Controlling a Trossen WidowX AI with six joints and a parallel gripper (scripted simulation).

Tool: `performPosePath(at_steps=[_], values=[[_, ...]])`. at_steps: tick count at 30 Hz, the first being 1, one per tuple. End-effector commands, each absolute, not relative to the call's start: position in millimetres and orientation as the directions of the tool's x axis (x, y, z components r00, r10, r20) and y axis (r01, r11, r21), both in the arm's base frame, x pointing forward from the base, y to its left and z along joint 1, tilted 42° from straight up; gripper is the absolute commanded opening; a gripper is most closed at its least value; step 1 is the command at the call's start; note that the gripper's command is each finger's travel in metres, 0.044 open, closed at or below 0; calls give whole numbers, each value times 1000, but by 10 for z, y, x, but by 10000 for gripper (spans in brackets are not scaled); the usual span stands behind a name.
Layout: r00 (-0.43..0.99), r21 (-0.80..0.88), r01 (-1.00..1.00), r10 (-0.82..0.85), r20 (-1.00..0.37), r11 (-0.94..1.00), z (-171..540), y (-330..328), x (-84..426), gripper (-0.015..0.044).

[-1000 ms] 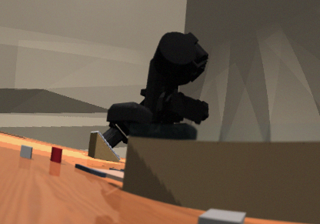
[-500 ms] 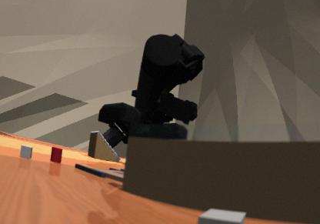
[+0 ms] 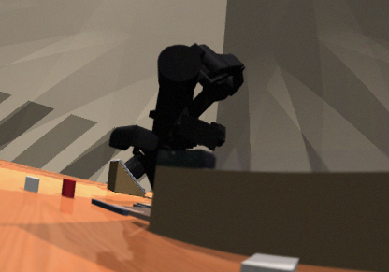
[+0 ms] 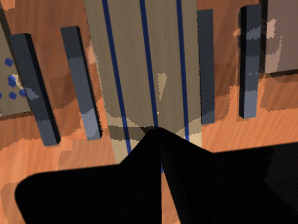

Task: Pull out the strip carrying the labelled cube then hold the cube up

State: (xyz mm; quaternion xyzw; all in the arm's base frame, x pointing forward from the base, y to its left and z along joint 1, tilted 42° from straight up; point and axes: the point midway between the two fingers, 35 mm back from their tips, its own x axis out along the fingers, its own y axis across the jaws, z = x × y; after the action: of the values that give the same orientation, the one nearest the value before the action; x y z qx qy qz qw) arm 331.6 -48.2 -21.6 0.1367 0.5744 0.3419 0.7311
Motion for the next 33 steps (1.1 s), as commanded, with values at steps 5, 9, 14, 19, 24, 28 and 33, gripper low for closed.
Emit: performPosePath(at_steps=[5, 9, 14, 19, 24, 28, 33], values=[[81, 596, -339, 654, -752, 728, -299, -478, 3142, 0], [81, 596, -339, 654, -752, 728, -319, -493, 3083, 0], [80, 596, -339, 654, -752, 728, -344, -512, 3010, 0], [80, 596, -338, 654, -753, 728, -368, -530, 2938, 0], [80, 596, -338, 653, -753, 728, -391, -548, 2868, 0], [80, 596, -338, 653, -753, 728, -410, -562, 2811, 0], [79, 596, -338, 653, -753, 728, -434, -580, 2740, 0]])
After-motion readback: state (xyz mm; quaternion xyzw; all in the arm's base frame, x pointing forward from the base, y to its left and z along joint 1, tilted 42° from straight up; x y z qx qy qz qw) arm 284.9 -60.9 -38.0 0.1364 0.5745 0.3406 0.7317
